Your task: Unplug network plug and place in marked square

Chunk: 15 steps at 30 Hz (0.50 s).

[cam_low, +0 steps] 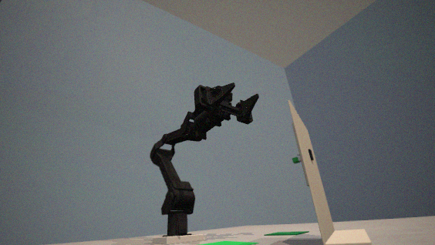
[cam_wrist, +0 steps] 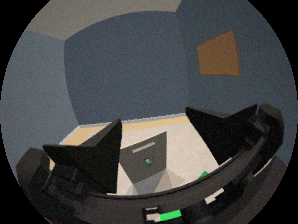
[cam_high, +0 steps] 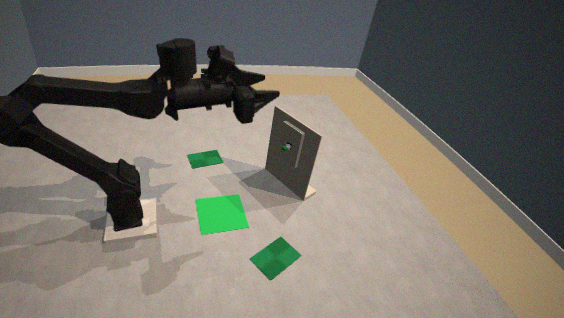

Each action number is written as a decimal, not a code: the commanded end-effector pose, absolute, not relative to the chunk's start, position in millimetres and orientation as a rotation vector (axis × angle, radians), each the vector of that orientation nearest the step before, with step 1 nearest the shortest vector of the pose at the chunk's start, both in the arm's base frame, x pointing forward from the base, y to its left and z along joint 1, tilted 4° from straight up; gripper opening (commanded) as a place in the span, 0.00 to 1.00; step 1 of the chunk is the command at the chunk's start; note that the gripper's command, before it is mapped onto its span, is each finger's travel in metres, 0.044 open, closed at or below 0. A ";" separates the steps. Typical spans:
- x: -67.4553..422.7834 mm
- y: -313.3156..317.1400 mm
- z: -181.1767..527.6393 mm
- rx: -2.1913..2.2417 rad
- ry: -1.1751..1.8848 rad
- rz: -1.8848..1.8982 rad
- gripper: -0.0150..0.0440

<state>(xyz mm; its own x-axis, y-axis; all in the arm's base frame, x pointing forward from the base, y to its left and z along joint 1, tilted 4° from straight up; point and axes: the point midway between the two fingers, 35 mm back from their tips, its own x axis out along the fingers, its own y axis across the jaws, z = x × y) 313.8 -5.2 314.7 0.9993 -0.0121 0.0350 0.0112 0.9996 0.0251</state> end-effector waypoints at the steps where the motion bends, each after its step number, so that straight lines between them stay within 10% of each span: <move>1: 314.3 -5.3 314.1 0.030 -0.035 -0.010 0.89; 9: 335.5 -9.4 286.7 0.247 -0.019 0.079 0.53; 15: 346.2 -14.8 262.5 0.426 0.009 0.149 0.52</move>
<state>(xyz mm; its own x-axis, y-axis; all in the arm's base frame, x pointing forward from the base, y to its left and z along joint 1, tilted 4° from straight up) 343.1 -13.1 274.1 0.9931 0.1142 0.0281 -0.1169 0.9323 0.3424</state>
